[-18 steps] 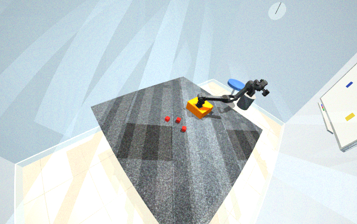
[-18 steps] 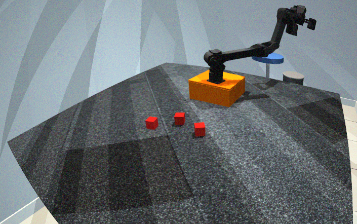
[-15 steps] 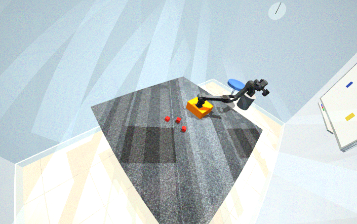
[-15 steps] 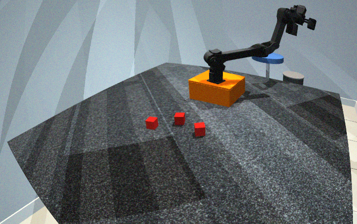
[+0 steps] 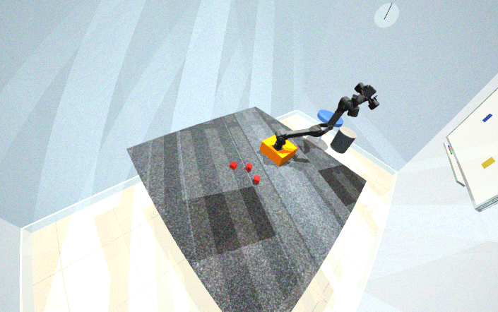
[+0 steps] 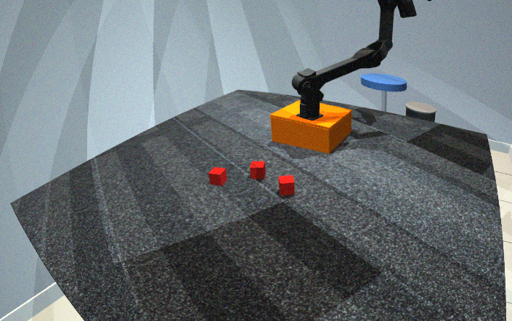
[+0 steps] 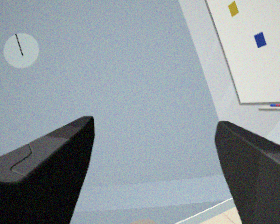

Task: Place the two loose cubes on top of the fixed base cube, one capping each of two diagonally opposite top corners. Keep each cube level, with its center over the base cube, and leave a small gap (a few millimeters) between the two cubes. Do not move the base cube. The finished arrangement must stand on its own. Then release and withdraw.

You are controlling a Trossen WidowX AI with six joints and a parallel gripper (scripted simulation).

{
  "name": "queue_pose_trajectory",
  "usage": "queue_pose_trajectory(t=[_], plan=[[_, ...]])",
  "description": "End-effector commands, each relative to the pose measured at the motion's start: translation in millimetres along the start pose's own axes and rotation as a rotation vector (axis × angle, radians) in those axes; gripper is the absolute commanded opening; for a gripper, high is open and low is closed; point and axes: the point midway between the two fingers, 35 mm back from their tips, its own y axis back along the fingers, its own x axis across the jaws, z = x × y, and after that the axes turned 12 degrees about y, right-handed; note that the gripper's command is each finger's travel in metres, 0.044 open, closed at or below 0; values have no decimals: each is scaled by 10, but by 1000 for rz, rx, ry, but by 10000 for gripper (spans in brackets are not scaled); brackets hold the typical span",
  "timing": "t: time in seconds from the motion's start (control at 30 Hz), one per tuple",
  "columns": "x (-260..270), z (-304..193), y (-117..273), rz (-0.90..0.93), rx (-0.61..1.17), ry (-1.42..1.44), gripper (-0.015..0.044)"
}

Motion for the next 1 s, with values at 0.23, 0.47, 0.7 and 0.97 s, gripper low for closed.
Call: queue_pose_trajectory(t=[0.23,0.47,0.7,0.97], plan=[[975,1550,656,224,-401,-234,265],[1556,2350,1372,445,-611,-389,265],[2076,2975,2297,725,-779,-533,265],[2542,3419,3531,1108,-900,-662,265]])
